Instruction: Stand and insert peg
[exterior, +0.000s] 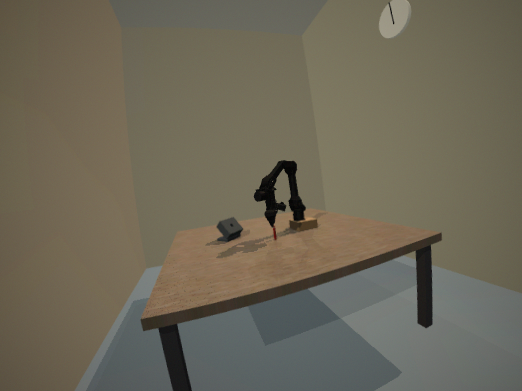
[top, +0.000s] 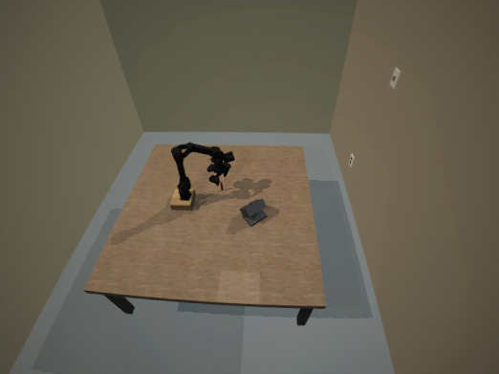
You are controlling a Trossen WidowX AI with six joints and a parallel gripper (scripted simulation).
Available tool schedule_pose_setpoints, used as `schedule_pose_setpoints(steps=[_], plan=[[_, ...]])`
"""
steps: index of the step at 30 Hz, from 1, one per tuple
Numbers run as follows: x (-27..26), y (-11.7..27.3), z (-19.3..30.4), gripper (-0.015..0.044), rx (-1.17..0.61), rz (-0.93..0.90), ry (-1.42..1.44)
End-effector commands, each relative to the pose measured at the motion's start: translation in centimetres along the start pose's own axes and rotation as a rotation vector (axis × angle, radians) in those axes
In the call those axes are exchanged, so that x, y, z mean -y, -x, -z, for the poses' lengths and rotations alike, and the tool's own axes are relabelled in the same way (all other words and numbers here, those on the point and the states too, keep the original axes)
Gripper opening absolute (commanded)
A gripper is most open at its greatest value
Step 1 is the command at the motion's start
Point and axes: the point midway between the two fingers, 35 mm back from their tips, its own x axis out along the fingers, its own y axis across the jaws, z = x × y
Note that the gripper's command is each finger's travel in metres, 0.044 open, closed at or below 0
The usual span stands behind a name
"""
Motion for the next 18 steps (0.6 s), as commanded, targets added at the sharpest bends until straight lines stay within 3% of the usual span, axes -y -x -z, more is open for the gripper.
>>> schedule_pose_setpoints(steps=[1, 18], plan=[[0.0, -0.6, -0.1, 0.044, 0.005, -0.002, 0.004], [-0.1, -3.4, -0.1, 0.044, 0.005, -0.002, 0.004]])
